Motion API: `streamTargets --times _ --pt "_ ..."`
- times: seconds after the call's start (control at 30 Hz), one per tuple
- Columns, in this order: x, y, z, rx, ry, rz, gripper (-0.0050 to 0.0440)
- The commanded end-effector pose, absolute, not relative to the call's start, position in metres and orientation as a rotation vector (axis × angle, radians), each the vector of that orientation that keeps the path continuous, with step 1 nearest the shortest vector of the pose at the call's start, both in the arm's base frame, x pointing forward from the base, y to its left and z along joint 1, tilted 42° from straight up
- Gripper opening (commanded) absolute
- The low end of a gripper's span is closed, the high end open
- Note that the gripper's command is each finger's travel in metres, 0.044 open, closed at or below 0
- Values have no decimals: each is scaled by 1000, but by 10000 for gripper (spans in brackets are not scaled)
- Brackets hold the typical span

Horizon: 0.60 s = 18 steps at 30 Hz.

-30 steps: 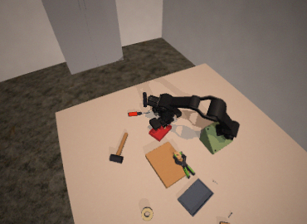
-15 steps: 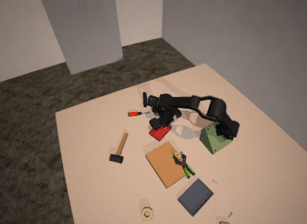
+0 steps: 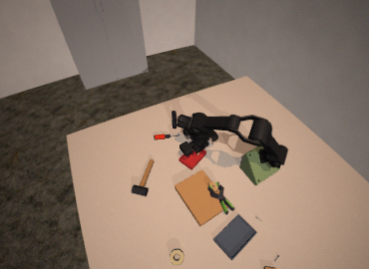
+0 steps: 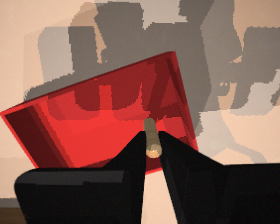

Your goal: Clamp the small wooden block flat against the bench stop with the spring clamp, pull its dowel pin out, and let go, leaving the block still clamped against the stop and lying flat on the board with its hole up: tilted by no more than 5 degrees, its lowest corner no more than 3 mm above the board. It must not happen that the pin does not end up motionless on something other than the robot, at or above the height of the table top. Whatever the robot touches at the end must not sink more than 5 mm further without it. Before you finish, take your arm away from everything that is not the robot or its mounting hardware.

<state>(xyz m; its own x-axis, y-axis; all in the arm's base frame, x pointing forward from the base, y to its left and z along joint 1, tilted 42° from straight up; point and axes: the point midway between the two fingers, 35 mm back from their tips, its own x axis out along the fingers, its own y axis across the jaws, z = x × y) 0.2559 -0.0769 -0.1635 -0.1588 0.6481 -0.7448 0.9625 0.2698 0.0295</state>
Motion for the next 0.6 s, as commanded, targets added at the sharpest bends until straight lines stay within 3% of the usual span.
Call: streamTargets --times 0.0,0.33,0.57 --pt "256 -77 -163 1453 1890 -616 20" --pt "256 -77 -163 1453 1890 -616 120" --pt "256 -77 -163 1453 1890 -616 120"
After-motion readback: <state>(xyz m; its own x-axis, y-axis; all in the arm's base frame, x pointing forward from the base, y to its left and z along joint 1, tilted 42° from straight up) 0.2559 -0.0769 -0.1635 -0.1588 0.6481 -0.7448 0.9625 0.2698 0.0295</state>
